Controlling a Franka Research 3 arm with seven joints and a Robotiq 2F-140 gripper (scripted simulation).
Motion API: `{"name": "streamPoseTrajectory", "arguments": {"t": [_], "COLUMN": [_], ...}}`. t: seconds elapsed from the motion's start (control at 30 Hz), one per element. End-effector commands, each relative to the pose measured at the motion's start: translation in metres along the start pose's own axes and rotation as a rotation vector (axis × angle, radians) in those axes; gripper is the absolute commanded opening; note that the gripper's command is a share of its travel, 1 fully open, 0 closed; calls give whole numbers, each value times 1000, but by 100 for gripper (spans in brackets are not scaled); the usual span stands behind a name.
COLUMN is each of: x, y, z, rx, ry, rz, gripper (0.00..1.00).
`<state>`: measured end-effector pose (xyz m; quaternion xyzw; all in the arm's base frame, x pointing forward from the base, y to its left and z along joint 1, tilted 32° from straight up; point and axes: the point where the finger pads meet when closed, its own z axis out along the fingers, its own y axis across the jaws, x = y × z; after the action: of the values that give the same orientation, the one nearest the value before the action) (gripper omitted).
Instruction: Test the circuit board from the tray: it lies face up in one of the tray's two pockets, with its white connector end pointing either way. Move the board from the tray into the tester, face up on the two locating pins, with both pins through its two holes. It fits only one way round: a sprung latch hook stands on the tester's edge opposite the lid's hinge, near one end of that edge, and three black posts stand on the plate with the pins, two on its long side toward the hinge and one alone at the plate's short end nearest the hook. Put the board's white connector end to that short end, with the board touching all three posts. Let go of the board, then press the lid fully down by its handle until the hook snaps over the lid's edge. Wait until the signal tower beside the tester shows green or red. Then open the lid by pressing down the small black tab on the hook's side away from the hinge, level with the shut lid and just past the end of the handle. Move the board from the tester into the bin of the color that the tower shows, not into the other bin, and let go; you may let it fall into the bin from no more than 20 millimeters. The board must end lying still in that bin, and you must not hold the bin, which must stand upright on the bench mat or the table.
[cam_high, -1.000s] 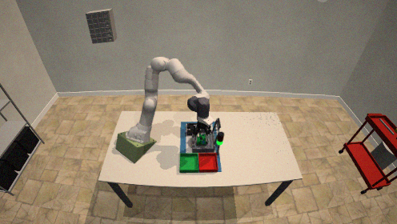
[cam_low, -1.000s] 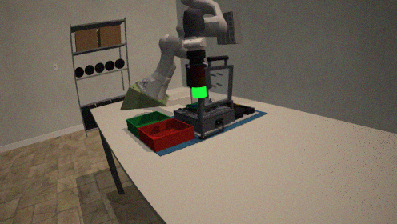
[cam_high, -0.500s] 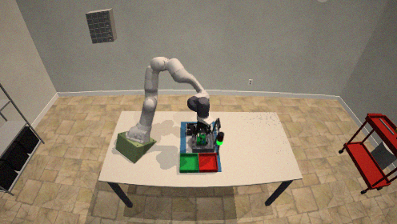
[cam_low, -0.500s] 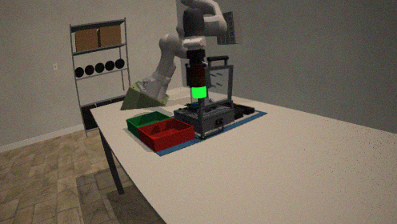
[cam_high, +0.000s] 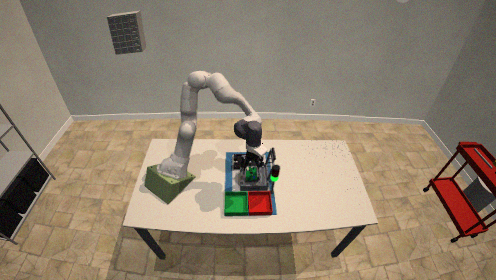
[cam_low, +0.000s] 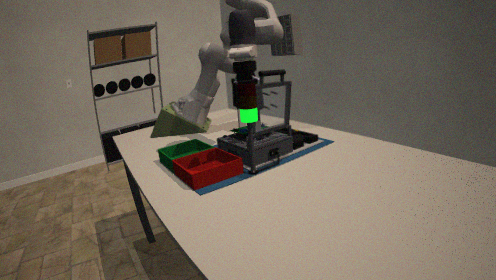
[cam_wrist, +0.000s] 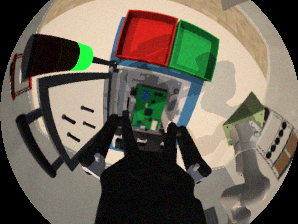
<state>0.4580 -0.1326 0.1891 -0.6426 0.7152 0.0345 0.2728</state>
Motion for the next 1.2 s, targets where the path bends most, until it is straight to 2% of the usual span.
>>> {"name": "streamPoseTrajectory", "arguments": {"t": [0.0, 0.9, 1.17], "x": [0, 0, 0], "y": [-1, -1, -1], "z": [-4, -9, -24], "rx": [2, 2, 2], "ry": [0, 0, 0], "rz": [6, 6, 6], "gripper": [46, 46, 46]}}
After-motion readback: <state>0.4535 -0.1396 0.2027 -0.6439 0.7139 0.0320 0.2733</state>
